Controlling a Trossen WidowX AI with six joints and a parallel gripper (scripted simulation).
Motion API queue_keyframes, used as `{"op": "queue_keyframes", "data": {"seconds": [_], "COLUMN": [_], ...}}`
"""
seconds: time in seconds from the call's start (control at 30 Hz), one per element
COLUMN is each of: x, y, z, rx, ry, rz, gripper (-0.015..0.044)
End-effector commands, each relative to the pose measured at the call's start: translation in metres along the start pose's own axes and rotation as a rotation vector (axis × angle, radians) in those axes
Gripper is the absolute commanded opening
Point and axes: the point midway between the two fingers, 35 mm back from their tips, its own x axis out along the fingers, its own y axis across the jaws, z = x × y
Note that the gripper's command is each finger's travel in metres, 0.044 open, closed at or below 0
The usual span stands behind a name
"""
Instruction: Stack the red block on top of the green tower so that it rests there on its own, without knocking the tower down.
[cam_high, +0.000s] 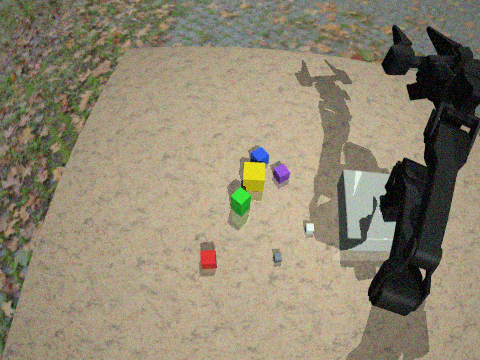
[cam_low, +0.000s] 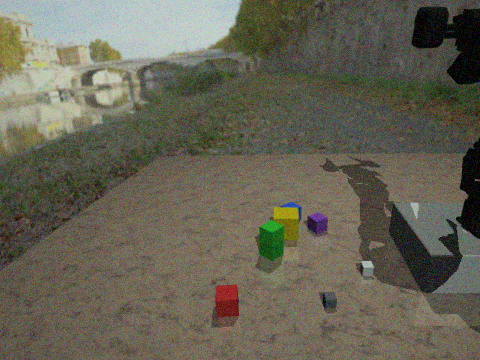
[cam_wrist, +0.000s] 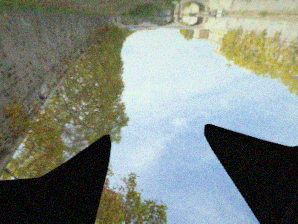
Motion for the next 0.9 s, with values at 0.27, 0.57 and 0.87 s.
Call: {"op": "queue_keyframes", "data": {"seconds": [0.27, 0.57, 0.87], "x": [0.023, 0.049, 0.069], "y": [-0.015, -0.046, -0.088], "z": [0.005, 0.014, 0.027], "rx": [0.392, 0.771, 1.088], "ry": [-0.127, -0.342, -0.608], "rz": [-0.099, -0.180, -0.199], "gripper": [0.0440, 0.0440, 0.0440]}}
